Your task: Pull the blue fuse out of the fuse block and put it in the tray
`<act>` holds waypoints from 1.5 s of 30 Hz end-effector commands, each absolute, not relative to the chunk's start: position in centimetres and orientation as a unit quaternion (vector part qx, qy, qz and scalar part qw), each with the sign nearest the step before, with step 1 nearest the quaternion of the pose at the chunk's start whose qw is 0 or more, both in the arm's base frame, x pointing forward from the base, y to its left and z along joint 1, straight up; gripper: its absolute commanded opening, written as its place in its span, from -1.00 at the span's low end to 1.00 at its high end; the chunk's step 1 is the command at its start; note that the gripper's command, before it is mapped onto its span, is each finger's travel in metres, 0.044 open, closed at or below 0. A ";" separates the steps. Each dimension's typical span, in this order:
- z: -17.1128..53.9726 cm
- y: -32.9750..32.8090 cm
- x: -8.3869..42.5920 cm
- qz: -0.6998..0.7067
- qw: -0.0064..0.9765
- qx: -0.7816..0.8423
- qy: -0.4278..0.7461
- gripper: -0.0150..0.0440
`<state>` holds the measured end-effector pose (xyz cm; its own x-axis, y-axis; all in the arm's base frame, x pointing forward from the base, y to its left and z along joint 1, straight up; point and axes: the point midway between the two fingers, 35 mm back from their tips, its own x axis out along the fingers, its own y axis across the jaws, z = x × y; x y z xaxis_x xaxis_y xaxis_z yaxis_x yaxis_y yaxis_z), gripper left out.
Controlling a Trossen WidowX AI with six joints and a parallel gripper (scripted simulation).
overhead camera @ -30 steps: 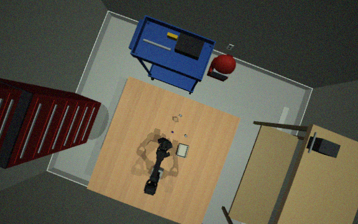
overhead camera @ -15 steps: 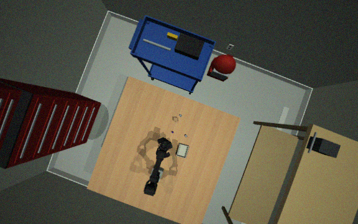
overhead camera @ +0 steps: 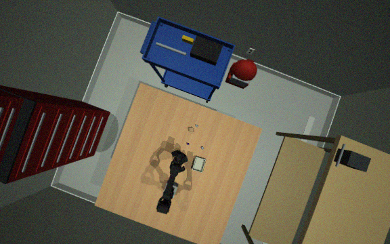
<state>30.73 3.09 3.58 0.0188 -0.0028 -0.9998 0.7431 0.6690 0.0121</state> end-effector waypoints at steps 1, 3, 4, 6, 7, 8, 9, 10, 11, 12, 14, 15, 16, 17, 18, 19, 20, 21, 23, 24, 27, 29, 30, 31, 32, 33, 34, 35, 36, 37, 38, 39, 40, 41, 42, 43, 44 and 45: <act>3.9 3.1 30.8 -0.285 0.653 0.290 0.639 -0.49; 4.0 3.1 30.8 -0.285 0.653 0.290 0.639 -0.49; 4.0 3.1 30.8 -0.285 0.653 0.290 0.639 -0.49; 4.1 3.1 30.8 -0.285 0.653 0.291 0.639 -0.49; 4.2 3.1 30.8 -0.285 0.653 0.291 0.639 -0.49; 4.2 3.1 30.7 -0.285 0.653 0.291 0.639 -0.49; 4.3 3.1 30.7 -0.285 0.653 0.291 0.639 -0.49; 4.3 3.1 30.7 -0.285 0.653 0.291 0.639 -0.49; 4.4 3.1 30.7 -0.285 0.653 0.291 0.639 -0.49; 4.4 3.1 30.7 -0.285 0.653 0.291 0.639 -0.49; 4.5 3.1 30.7 -0.285 0.653 0.291 0.639 -0.49; 4.7 3.1 30.7 -0.285 0.653 0.291 0.639 -0.49; 4.8 3.1 30.7 -0.285 0.653 0.291 0.639 -0.49; 5.0 3.1 30.7 -0.285 0.653 0.291 0.639 -0.49; 5.1 3.1 30.7 -0.285 0.653 0.291 0.639 -0.49; 5.3 3.1 30.7 -0.285 0.653 0.291 0.639 -0.49; 5.5 3.1 30.7 -0.285 0.653 0.291 0.639 -0.49; 5.6 3.1 30.7 -0.285 0.653 0.291 0.639 -0.49; 6.0 3.1 30.7 -0.285 0.653 0.291 0.639 -0.49; 6.1 3.1 30.7 -0.285 0.653 0.291 0.639 -0.49; 6.6 3.1 30.7 -0.285 0.653 0.291 0.639 -0.49; 6.7 3.1 30.7 -0.285 0.653 0.291 0.639 -0.49; 6.7 3.1 30.7 -0.285 0.653 0.291 0.639 -0.49; 6.7 3.1 30.7 -0.285 0.653 0.291 0.639 -0.49; 6.7 3.0 30.7 -0.285 0.653 0.291 0.639 -0.49; 6.7 2.8 30.8 -0.285 0.653 0.291 0.639 -0.49; 6.7 2.4 30.9 -0.285 0.653 0.290 0.639 -0.49; 6.7 1.8 31.1 -0.286 0.653 0.290 0.639 -0.49; 6.7 1.3 31.3 -0.286 0.653 0.290 0.639 -0.49; 6.8 0.8 31.4 -0.286 0.653 0.290 0.638 -0.49; 6.8 0.2 31.6 -0.286 0.653 0.290 0.638 -0.49; 6.8 -0.3 31.7 -0.286 0.653 0.290 0.638 -0.49; 6.8 -0.8 31.8 -0.286 0.653 0.290 0.638 -0.49; 6.8 -1.4 31.9 -0.286 0.654 0.290 0.638 -0.49; 6.8 -2.0 32.1 -0.286 0.654 0.289 0.638 -0.49; 6.8 -2.5 32.1 -0.287 0.654 0.289 0.638 -0.49; 6.8 -3.1 32.2 -0.287 0.654 0.289 0.638 -0.49; 6.9 -3.6 32.3 -0.287 0.654 0.289 0.638 -0.49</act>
<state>31.95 -1.82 6.75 0.0207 -0.0065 -0.9998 0.7433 0.6688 0.0110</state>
